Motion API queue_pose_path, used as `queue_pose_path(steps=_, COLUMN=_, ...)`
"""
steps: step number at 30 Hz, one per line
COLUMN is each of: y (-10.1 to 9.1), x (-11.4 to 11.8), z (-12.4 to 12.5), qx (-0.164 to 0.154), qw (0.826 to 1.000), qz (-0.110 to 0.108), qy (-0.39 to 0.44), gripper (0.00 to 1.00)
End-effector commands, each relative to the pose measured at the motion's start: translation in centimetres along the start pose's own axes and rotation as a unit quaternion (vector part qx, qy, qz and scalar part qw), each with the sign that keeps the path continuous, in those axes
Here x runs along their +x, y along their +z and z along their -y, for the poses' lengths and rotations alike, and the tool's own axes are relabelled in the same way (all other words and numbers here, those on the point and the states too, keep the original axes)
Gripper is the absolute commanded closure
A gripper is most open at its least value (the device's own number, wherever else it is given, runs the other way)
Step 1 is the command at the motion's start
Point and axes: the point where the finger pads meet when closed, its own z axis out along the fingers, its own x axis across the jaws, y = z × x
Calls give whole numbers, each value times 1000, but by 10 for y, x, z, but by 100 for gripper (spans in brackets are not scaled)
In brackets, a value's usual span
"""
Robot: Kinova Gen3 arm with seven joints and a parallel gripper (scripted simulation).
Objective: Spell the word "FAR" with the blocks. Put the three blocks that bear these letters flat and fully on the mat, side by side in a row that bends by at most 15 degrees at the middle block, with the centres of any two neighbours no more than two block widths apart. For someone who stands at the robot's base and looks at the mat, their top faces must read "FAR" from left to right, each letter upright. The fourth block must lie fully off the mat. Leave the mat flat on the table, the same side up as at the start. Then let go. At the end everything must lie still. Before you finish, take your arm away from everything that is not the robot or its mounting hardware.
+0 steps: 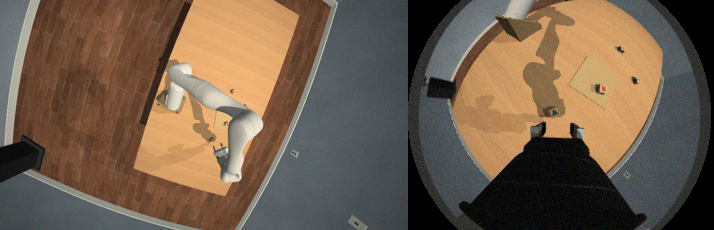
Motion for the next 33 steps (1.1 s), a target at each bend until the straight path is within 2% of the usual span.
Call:
queue_pose_path(steps=1, y=-8, x=33, z=8, qx=1, qw=1000, qz=-4, qy=-5, gripper=0)
queue_pose_path(steps=3, y=-16, x=68, z=16, qx=-2, qw=1000, qz=-2, qy=-12, gripper=0)
queue_pose_path(steps=8, y=-28, x=126, z=37, qx=-4, qw=1000, qz=-1, qy=-25, gripper=0)
queue_pose_path(steps=14, y=-39, x=193, z=72, qx=-3, qw=999, qz=-1, qy=-42, gripper=0)
queue_pose_path(steps=16, y=-39, x=193, z=72, qx=-3, qw=999, qz=-1, qy=-42, gripper=0)
queue_pose_path(steps=18, y=-45, x=228, z=96, qx=-4, qw=999, qz=0, qy=-51, gripper=0)
queue_pose_path(steps=25, y=-52, x=293, z=154, qx=2, qw=997, qz=-1, qy=-72, gripper=0)
queue_pose_path(steps=28, y=-54, x=313, z=177, qx=5, qw=997, qz=-1, qy=-80, gripper=0)
queue_pose_path(steps=33, y=-54, x=316, z=182, qx=6, qw=996, qz=-2, qy=-89, gripper=0)
